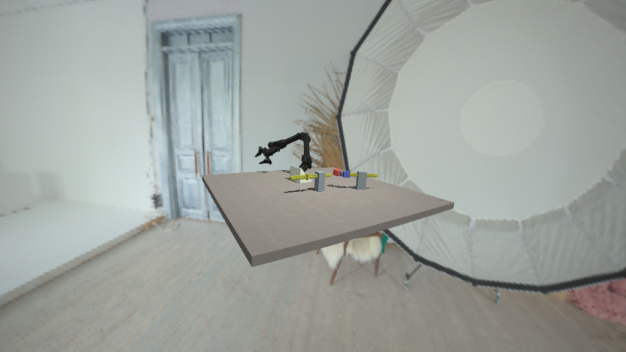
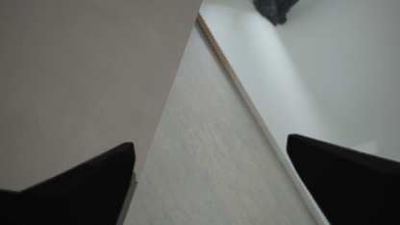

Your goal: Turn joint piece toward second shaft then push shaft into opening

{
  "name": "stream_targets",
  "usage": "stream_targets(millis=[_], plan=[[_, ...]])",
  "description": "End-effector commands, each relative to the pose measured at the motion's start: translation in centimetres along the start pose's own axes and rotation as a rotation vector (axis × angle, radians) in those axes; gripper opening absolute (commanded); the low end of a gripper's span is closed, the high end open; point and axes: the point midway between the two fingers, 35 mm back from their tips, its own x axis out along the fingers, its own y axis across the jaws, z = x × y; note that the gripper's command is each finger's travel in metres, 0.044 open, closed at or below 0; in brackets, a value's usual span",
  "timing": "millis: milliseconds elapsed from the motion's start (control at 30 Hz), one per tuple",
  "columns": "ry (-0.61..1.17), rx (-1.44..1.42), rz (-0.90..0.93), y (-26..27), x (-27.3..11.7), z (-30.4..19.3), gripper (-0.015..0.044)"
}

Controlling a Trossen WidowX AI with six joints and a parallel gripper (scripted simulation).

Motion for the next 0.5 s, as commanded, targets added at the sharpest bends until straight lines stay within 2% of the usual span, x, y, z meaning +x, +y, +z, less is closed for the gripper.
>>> stream_targets(millis=[0,33,467], plan=[[0.002,-0.003,0.003,0.0,0.0,0.0,0.0426],[0.006,-0.012,0.014,-0.2,0.1,0.0,0.044],[0.116,-0.282,0.281,-2.6,0.2,1.6,0.044]])
